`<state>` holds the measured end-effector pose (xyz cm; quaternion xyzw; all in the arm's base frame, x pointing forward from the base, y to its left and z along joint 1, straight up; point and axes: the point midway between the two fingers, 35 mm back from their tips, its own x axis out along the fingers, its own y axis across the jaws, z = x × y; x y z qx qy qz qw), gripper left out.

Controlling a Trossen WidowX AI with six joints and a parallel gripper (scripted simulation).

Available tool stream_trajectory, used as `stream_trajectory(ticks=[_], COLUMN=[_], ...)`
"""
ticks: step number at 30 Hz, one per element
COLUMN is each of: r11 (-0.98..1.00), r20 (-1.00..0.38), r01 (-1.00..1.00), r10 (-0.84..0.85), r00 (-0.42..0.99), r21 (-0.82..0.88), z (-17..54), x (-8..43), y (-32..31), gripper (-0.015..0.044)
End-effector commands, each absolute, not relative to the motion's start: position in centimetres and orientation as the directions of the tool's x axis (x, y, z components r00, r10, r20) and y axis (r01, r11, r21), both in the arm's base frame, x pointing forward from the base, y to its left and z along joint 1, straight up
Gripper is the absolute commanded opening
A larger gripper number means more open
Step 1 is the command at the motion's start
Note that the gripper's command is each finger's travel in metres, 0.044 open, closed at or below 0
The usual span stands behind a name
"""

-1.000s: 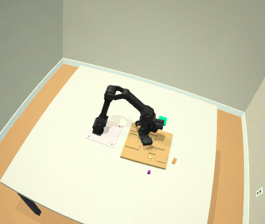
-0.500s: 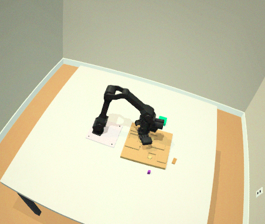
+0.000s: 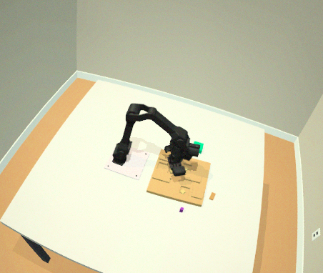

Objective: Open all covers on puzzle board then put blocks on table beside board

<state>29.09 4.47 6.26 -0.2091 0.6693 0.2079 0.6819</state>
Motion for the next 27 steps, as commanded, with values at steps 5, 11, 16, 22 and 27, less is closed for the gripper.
stream_trajectory(ticks=[5, 11, 16, 22, 27], r11=[0.824, 0.824, 0.826, 0.825, 0.824], r20=[-1.000, -1.000, -1.000, -1.000, -1.000], r01=[-0.566, -0.566, -0.564, -0.565, -0.566], r10=[0.006, 0.006, 0.004, 0.005, 0.006], r00=[0.022, 0.022, 0.019, 0.020, 0.022], r21=[-0.008, -0.008, -0.007, -0.008, -0.008], z=[6.44, 6.44, 6.25, 5.82, 5.44], x=[29.19, 29.19, 29.11, 29.22, 29.31], y=[4.50, 4.50, 4.48, 4.51, 4.53], gripper=[0.0000, 0.0000, 0.0000, 0.0000, 0.0000])
